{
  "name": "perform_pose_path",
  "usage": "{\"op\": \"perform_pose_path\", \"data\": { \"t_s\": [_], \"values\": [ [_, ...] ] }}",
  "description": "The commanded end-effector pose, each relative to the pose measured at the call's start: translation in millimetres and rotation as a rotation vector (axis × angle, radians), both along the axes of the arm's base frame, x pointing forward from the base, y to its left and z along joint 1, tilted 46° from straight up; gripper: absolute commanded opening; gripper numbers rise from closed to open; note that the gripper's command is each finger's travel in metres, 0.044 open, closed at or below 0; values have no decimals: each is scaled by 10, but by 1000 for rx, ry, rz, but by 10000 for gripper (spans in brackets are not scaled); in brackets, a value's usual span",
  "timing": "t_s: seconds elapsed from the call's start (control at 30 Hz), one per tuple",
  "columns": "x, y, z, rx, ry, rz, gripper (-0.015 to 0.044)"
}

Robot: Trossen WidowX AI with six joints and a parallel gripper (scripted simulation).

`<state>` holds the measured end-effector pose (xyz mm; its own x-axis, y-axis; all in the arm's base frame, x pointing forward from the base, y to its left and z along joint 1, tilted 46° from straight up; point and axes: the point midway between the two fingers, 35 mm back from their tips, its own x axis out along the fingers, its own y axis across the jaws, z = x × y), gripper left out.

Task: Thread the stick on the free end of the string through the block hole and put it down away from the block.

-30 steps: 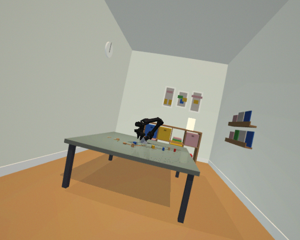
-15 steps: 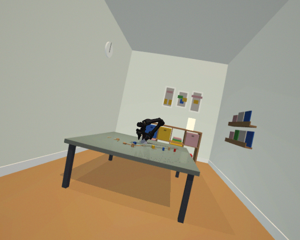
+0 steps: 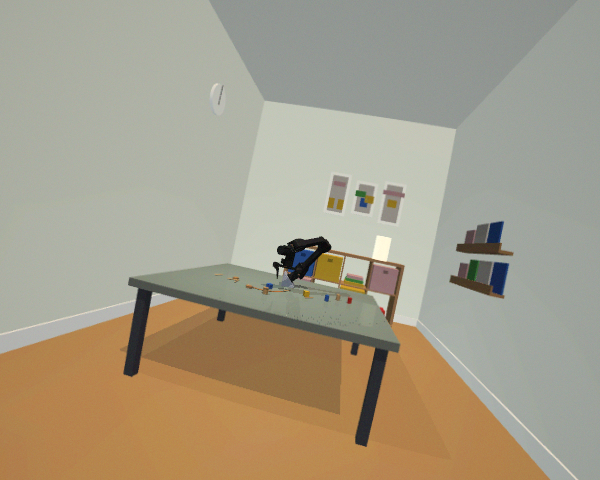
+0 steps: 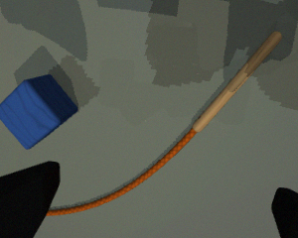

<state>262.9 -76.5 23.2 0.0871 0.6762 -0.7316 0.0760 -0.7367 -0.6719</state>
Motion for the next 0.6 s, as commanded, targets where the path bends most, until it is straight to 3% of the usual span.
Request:
{"op": "perform_pose_path", "data": {
  "t_s": [0.0,0.37,0.57],
  "values": [
    [-114,196,61,84,381,-375,440],
    [-114,196,61,84,381,-375,440],
    [-114,196,61,84,381,-375,282]
  ]
}}
